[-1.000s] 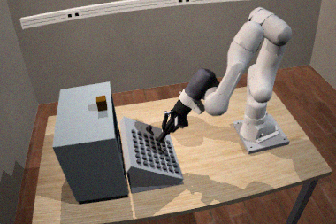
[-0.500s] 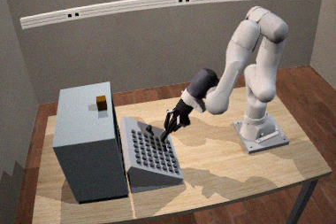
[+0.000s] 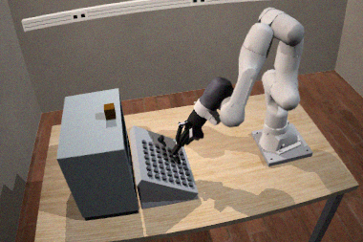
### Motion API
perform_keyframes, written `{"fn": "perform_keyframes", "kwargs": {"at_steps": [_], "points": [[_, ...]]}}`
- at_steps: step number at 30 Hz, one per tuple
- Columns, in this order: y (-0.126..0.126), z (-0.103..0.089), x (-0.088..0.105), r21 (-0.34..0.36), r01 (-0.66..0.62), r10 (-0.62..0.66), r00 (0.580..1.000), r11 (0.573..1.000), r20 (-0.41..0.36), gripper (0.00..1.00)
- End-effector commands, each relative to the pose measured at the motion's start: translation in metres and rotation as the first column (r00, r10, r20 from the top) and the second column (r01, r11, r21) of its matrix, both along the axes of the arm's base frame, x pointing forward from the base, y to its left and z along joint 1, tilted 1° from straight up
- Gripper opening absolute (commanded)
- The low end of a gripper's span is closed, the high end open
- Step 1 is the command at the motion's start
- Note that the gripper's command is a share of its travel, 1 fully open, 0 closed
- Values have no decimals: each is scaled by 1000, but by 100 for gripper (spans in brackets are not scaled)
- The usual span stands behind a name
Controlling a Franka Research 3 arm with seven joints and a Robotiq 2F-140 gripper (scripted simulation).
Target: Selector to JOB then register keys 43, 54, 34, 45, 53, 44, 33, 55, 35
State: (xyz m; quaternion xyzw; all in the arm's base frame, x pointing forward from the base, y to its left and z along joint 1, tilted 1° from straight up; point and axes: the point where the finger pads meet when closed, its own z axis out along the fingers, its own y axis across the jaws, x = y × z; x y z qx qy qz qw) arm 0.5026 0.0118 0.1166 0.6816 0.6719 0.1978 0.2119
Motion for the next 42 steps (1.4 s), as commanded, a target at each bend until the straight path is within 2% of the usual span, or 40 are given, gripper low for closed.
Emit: {"fn": "perform_keyframes", "kwargs": {"at_steps": [1, 42], "points": [[0, 2, 5, 2, -5, 5, 1000, 1000, 18, 10], [0, -2, 7, 2, -5, 5, 1000, 1000, 18, 10]]}}
